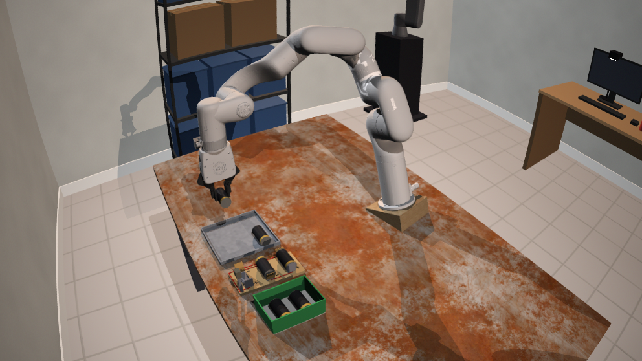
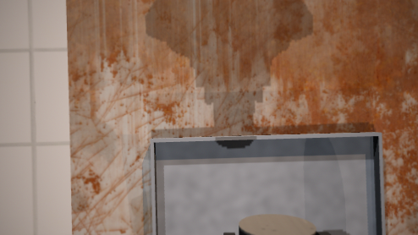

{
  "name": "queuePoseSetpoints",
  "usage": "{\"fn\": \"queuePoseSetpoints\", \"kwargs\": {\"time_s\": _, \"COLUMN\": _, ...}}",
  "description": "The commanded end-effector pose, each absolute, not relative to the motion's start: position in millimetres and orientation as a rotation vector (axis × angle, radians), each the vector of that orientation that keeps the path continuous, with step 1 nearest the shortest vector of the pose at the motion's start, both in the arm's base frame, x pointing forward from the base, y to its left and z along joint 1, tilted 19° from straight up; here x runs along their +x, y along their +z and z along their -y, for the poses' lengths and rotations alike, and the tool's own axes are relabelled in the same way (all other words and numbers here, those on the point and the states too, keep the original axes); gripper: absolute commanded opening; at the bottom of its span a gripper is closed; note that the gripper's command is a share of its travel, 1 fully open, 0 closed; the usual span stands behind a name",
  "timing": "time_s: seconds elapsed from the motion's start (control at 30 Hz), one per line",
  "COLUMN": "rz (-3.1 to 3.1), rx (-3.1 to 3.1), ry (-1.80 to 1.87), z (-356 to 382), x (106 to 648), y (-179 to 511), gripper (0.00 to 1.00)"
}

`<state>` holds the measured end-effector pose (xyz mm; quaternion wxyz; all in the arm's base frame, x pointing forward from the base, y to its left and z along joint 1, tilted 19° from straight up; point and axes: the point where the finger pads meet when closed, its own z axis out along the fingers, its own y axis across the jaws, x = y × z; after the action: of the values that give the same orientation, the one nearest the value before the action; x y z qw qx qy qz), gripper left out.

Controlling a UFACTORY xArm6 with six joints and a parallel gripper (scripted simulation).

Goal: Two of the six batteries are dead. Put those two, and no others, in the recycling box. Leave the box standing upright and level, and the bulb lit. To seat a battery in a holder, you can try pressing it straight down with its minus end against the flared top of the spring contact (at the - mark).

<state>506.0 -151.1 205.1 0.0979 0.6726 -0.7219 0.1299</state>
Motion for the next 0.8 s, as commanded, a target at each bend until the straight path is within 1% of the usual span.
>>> {"fn": "queuePoseSetpoints", "kwargs": {"time_s": 0.0, "rz": 2.133, "rx": 1.998, "ry": 0.389, "z": 151, "x": 507, "y": 207, "gripper": 0.28}}
{"fn": "queuePoseSetpoints", "kwargs": {"time_s": 0.2, "rz": 2.133, "rx": 1.998, "ry": 0.389, "z": 146, "x": 508, "y": 206, "gripper": 0.28}}
{"fn": "queuePoseSetpoints", "kwargs": {"time_s": 0.37, "rz": 2.133, "rx": 1.998, "ry": 0.389, "z": 111, "x": 517, "y": 194, "gripper": 0.28}}
{"fn": "queuePoseSetpoints", "kwargs": {"time_s": 0.43, "rz": 2.133, "rx": 1.998, "ry": 0.389, "z": 111, "x": 517, "y": 194, "gripper": 0.28}}
{"fn": "queuePoseSetpoints", "kwargs": {"time_s": 0.77, "rz": 2.133, "rx": 1.998, "ry": 0.389, "z": 2, "x": 545, "y": 159, "gripper": 0.28}}
